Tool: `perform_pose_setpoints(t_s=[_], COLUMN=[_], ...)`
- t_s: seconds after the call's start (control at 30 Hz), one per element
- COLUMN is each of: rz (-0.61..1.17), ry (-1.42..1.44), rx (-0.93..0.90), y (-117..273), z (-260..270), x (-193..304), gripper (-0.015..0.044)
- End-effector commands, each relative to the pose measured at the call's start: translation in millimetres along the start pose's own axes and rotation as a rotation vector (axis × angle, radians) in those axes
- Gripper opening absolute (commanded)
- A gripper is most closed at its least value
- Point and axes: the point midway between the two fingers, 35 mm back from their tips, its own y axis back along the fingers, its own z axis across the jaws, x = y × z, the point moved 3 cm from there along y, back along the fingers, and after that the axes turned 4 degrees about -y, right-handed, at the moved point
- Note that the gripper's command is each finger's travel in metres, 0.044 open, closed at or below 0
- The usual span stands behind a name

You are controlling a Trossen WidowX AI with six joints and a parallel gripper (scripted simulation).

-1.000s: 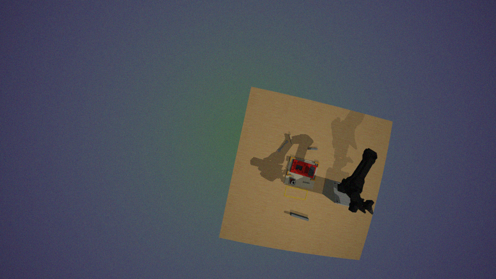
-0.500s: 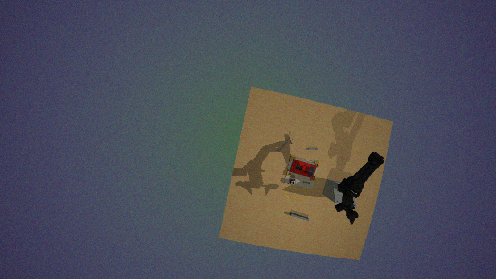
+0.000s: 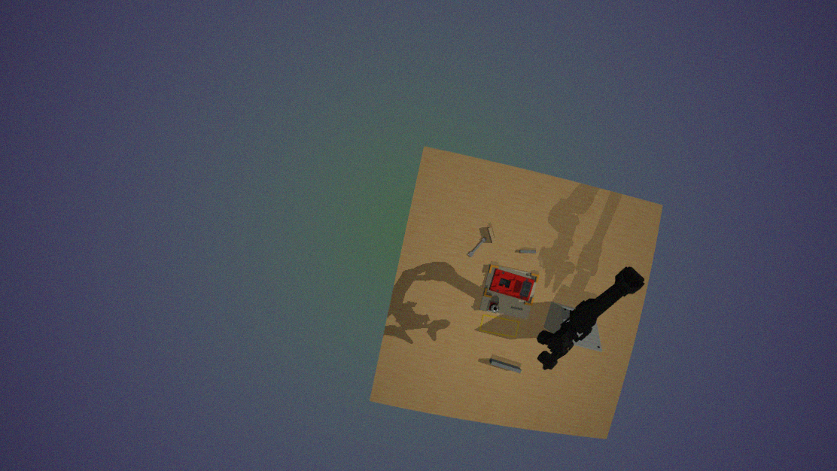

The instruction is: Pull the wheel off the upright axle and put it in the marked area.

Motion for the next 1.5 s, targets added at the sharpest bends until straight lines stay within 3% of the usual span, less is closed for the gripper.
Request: perform_pose_setpoints(t_s=[0.0,0.8,1.47], rz=[-0.150,-1.052,-1.076], ry=[-0.135,-0.705,-0.713], rx=[0.041,0.301,0.307], y=[-3,-4,-6], z=[16,31,12], x=[-33,-243,-265], gripper=[0.0300,0.0300,0.0300])
